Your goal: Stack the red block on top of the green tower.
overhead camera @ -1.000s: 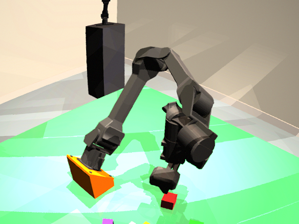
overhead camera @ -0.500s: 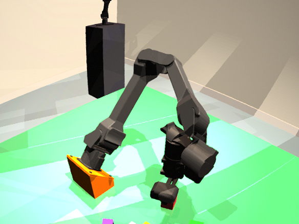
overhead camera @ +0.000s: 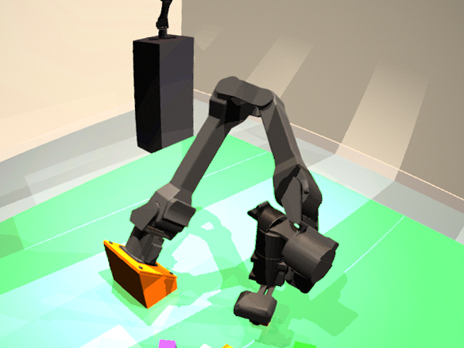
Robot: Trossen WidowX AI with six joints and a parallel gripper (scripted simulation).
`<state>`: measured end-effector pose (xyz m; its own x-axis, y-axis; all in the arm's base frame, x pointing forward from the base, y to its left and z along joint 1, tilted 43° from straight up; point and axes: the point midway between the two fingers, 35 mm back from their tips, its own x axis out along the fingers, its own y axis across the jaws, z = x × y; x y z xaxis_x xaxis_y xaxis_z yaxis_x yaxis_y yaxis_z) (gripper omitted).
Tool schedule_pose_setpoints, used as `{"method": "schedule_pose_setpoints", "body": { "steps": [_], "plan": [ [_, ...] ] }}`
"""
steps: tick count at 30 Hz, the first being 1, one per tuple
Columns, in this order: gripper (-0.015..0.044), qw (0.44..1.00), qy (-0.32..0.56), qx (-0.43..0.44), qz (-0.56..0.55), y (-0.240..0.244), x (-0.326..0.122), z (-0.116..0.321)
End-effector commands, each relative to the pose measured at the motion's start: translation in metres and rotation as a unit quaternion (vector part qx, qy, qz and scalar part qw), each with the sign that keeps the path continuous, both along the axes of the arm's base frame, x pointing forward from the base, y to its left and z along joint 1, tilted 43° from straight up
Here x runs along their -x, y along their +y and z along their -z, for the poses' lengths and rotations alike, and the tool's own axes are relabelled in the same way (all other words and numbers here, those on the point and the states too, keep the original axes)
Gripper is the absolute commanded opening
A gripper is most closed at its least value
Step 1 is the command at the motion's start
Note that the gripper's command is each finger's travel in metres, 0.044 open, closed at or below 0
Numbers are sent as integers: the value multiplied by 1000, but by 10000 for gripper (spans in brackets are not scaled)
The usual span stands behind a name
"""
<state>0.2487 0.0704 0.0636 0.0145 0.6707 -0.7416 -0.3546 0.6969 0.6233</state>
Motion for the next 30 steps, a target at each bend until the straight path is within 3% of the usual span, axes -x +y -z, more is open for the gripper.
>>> {"method": "schedule_pose_setpoints", "body": {
  "steps": [1, 30],
  "plan": [
    [440, 1000, 3, -2, 1, 5, 1, 6],
    [440, 1000, 3, -4, 1, 20, 2, 21]
  ]
}}
